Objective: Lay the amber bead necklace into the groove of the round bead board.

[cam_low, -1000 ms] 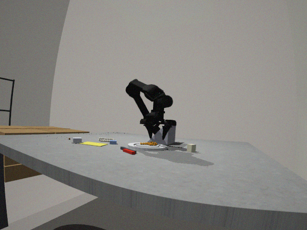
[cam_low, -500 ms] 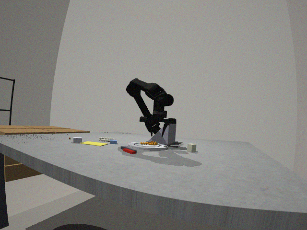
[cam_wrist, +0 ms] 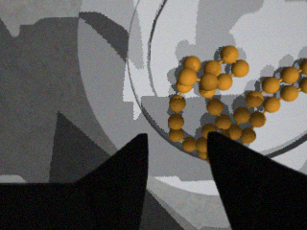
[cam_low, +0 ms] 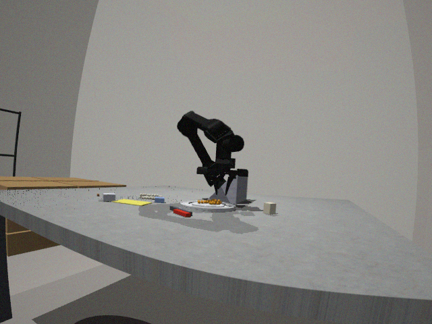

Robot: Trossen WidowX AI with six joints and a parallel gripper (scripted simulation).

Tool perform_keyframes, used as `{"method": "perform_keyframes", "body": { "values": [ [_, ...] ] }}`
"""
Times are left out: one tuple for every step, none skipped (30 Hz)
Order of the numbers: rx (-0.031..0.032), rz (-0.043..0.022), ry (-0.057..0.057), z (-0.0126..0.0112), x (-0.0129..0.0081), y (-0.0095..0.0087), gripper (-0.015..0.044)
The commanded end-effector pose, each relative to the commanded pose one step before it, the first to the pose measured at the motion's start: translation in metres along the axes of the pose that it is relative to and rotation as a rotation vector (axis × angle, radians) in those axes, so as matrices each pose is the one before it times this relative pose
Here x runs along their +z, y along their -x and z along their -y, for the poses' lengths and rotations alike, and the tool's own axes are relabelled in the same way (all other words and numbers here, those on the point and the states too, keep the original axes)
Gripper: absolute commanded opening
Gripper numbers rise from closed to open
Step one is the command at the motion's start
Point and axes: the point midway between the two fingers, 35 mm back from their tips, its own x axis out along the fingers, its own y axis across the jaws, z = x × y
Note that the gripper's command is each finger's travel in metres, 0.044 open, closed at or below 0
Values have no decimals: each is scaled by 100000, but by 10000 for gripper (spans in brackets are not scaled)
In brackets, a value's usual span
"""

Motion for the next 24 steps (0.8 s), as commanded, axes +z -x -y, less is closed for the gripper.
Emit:
{"method": "perform_keyframes", "body": {
  "values": [
    [-189, 80, 180, 25, 33, -499, 120],
    [-23, -35, 35, 7, -5, -163, 120],
    [-23, -36, 35, 7, -6, -163, 120],
    [-24, -36, 35, 7, -7, -163, 120],
    [-24, -37, 35, 7, -8, -162, 120],
    [-25, -37, 35, 7, -9, -162, 120],
    [-25, -38, 35, 7, -10, -162, 120],
    [-26, -39, 35, 8, -11, -162, 120],
    [-27, -39, 34, 8, -12, -161, 120],
    [-27, -40, 34, 8, -13, -161, 120],
    [-28, -40, 34, 8, -14, -161, 120],
    [-28, -41, 34, 8, -15, -161, 120],
    [-29, -42, 34, 8, -16, -161, 120],
    [-29, -42, 34, 8, -17, -160, 120],
    [-30, -43, 34, 8, -18, -160, 120],
    [-30, -43, 34, 8, -18, -160, 120],
    [-25, -35, 27, 7, -16, -128, 120],
    [-15, -21, 17, 4, -10, -77, 120],
    [-5, -7, 6, 1, -3, -26, 120],
    [0, 0, 0, 0, 0, 0, 120],
    [0, 0, 0, 0, 0, 0, 120],
    [0, 0, 0, 0, 0, 0, 120],
    [0, 0, 0, 0, 0, 0, 120],
    [0, 0, 0, 0, 0, 0, 120]
  ]
}}
